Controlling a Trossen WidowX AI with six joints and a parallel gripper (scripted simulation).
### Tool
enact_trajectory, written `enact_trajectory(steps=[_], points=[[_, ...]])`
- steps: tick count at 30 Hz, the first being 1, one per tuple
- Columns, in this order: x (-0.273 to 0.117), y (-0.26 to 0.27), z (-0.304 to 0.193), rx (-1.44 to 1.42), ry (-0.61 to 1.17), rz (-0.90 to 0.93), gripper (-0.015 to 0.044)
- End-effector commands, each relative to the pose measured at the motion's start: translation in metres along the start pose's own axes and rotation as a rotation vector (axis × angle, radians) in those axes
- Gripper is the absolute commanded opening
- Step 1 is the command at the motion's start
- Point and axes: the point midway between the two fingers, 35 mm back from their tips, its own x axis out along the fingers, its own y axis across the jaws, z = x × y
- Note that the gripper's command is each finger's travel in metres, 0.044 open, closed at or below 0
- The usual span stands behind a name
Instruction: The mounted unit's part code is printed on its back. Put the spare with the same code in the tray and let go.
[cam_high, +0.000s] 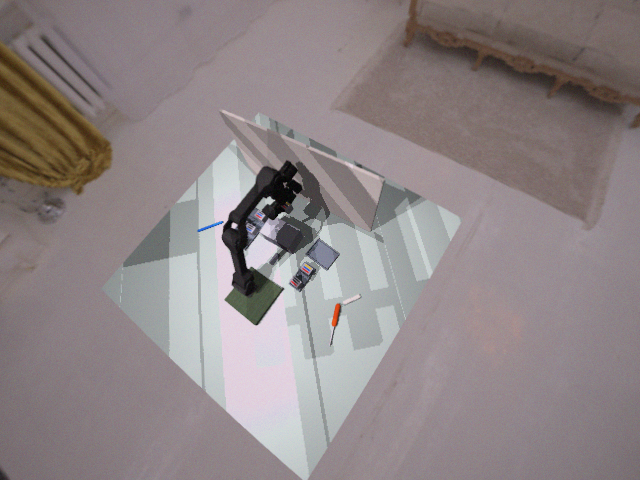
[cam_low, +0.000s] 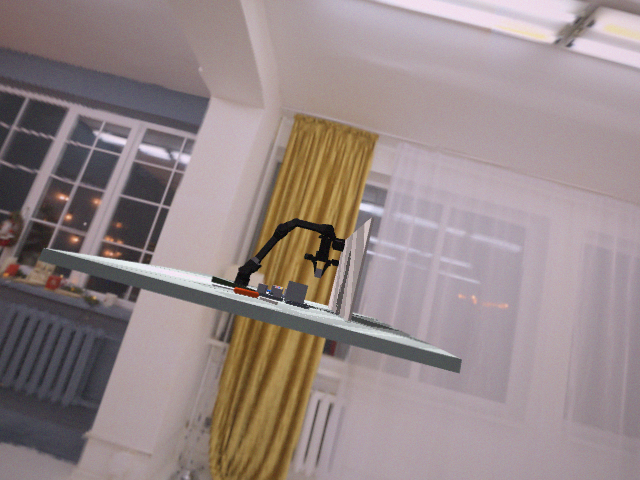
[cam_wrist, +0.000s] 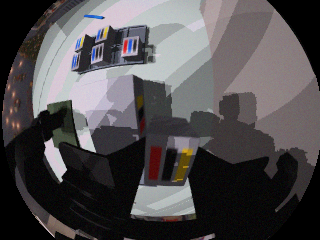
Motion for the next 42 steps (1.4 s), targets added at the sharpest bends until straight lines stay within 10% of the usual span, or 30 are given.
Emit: enact_trajectory(steps=[1,42], points=[[0.000,-0.003,-0.024,-0.005,0.000,0.001,0.0000],[-0.005,0.034,-0.218,-0.067,0.018,0.006,0.0000]])
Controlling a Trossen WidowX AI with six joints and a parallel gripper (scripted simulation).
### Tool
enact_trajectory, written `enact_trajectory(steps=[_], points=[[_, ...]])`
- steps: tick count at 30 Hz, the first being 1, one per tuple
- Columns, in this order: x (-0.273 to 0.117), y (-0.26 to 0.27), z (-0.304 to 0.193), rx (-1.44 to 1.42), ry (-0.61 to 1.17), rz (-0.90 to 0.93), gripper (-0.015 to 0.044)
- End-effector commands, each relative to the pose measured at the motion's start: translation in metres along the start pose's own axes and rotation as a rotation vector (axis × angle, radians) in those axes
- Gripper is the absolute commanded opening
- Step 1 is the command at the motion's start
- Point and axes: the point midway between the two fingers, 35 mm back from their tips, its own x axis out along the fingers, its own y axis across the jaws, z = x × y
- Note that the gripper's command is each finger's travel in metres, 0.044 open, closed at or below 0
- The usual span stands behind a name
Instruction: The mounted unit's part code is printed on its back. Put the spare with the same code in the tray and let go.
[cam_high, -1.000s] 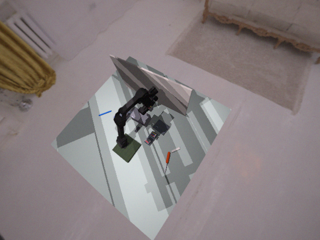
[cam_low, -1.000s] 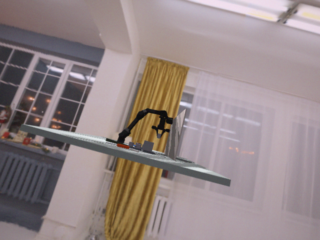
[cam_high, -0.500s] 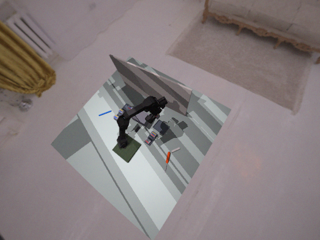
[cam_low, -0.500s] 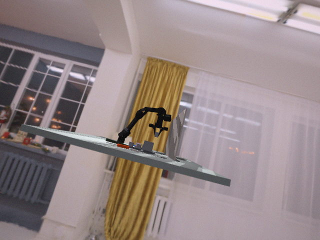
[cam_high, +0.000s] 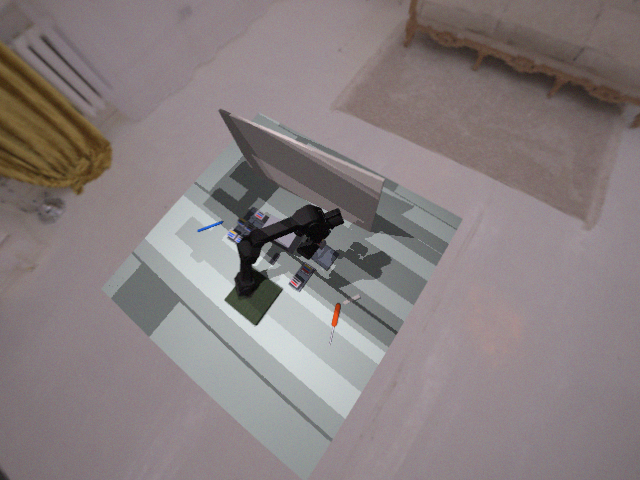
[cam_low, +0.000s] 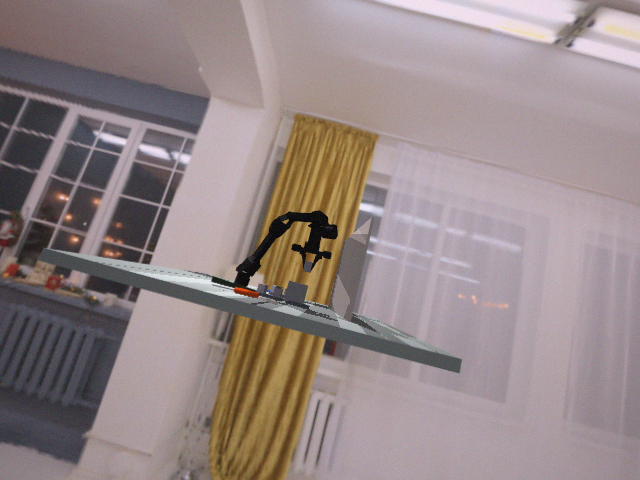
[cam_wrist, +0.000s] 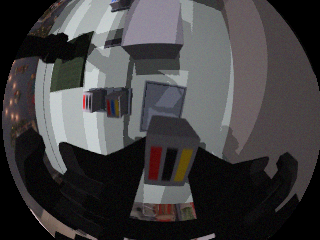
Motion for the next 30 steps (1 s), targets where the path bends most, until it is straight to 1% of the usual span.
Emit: enact_trajectory(steps=[1,30], points=[[0.002,0.000,-0.001,-0.006,-0.003,-0.001,0.0000],[0.022,-0.004,-0.003,-0.007,-0.003,0.001,0.0000]])
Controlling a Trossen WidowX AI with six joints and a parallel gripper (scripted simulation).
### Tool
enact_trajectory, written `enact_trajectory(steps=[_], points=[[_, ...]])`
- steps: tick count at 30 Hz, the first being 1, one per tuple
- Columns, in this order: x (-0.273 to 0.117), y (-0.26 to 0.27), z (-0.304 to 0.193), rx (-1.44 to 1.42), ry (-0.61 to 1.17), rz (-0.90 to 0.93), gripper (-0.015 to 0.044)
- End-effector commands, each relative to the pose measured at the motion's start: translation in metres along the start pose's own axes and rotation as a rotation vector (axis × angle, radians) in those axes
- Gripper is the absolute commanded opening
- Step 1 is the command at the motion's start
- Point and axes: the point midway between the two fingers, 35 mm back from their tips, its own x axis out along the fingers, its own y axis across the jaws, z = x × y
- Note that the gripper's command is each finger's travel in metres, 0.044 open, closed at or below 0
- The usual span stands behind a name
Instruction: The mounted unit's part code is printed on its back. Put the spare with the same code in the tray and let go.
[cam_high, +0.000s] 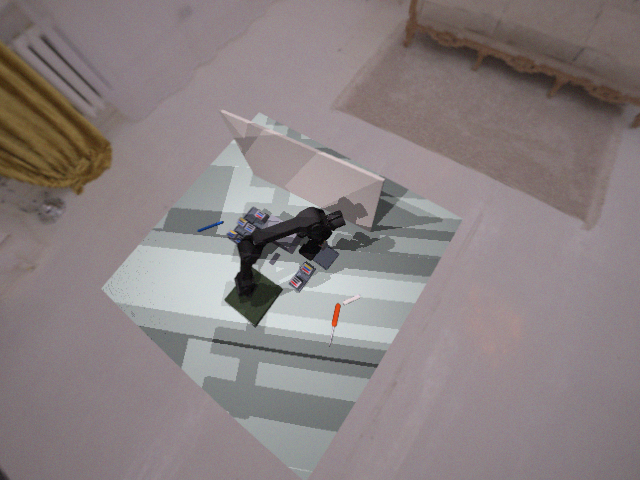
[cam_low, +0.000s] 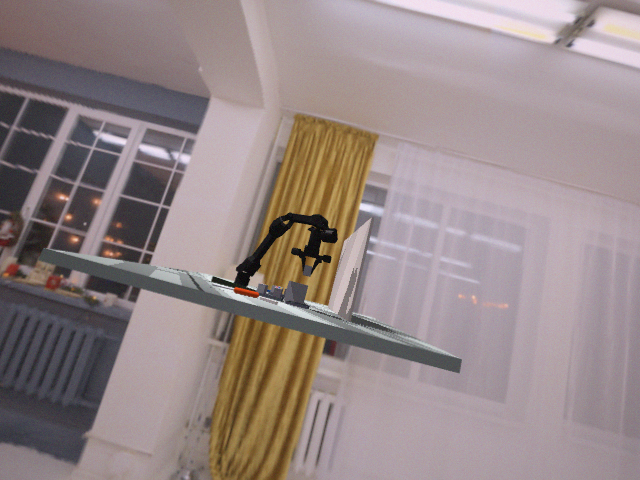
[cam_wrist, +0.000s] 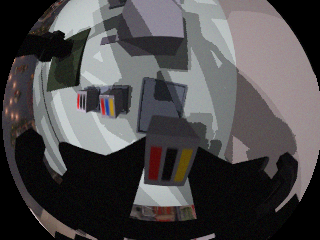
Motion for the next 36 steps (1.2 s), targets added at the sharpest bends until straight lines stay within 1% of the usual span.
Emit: enact_trajectory(steps=[1,36], points=[[0.004,0.000,0.000,-0.002,-0.003,0.002,0.0000],[0.028,-0.003,-0.002,-0.003,-0.003,0.005,0.0000]])
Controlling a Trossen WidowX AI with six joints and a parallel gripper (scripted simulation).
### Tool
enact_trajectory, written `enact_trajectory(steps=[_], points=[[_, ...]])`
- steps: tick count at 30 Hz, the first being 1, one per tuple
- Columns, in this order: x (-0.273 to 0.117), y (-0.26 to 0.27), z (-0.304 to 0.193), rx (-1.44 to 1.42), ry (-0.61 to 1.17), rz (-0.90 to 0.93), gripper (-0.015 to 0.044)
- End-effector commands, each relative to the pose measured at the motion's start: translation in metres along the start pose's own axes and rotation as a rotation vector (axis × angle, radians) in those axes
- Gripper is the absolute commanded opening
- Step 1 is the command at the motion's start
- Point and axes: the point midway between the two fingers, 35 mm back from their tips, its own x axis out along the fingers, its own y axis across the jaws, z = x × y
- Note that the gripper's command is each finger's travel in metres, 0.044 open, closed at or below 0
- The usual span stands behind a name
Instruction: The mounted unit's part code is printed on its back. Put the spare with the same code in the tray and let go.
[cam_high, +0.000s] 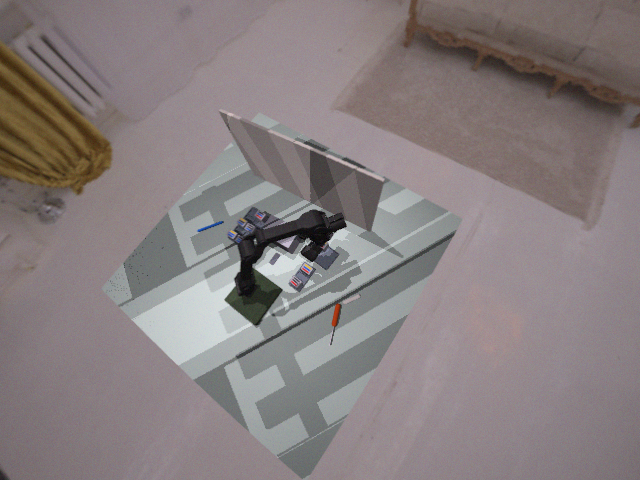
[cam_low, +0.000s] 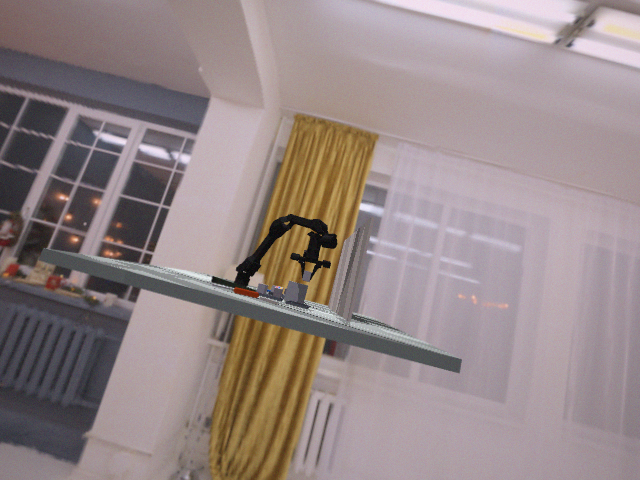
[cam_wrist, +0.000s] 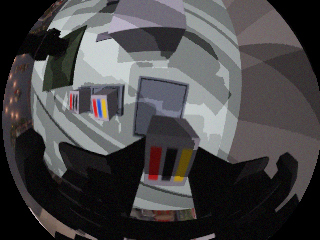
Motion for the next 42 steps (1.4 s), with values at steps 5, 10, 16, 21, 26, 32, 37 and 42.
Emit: enact_trajectory(steps=[5,10,16,21,26,32,37,42], points=[[0.007,0.000,0.000,0.003,-0.002,0.003,0.0000],[0.010,0.000,0.000,0.003,-0.002,0.004,0.0000],[0.014,0.000,0.000,0.003,-0.002,0.004,0.0000],[0.018,-0.001,0.000,0.003,-0.002,0.005,0.0000],[0.021,-0.001,0.000,0.003,-0.002,0.005,0.0000],[0.026,-0.001,0.000,0.003,-0.002,0.006,0.0000],[0.029,-0.001,0.000,0.002,-0.002,0.006,0.0000],[0.032,-0.001,0.000,0.002,-0.002,0.006,0.0000]])
